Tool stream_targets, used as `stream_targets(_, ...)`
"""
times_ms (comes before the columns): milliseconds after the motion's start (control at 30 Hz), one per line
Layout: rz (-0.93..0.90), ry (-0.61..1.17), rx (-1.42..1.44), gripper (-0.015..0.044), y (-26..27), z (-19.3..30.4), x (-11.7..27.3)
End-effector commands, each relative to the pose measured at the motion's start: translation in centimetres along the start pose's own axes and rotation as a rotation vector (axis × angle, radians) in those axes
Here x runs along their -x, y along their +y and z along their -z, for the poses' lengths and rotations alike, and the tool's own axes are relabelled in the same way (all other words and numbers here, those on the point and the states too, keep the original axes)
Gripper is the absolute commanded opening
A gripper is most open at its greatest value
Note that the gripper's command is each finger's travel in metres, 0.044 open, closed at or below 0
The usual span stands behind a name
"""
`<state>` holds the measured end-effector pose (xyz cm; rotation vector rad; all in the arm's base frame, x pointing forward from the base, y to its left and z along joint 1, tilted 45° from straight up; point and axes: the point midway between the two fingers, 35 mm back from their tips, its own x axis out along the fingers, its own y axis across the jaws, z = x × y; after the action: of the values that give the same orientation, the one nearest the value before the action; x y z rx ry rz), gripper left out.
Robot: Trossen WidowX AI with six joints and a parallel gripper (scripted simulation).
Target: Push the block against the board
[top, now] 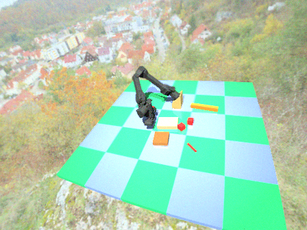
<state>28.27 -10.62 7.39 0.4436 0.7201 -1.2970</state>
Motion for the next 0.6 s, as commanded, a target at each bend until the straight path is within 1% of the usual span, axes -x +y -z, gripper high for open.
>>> stream_targets(0, -0.01, -0.001, -0.006, 0.0, 0.1, -0.9, 0.3)
stream_targets(167, -0.01, -0.002, -0.006, 0.0, 0.1, -1.4, 0.3)
stream_targets(200, -0.001, -0.001, -0.002, 0.0, 0.0, -0.9, 0.2)
stream_targets(367, -0.009, 0.0, -0.005, 0.0, -0.2, -0.9, 5.5)
stream_targets(533, -0.01, 0.0, -0.005, 0.0, -0.2, -0.9, 5.8)
stream_targets(567, -0.013, 0.003, 0.008, 0.0, 0.0, -0.6, 5.3)
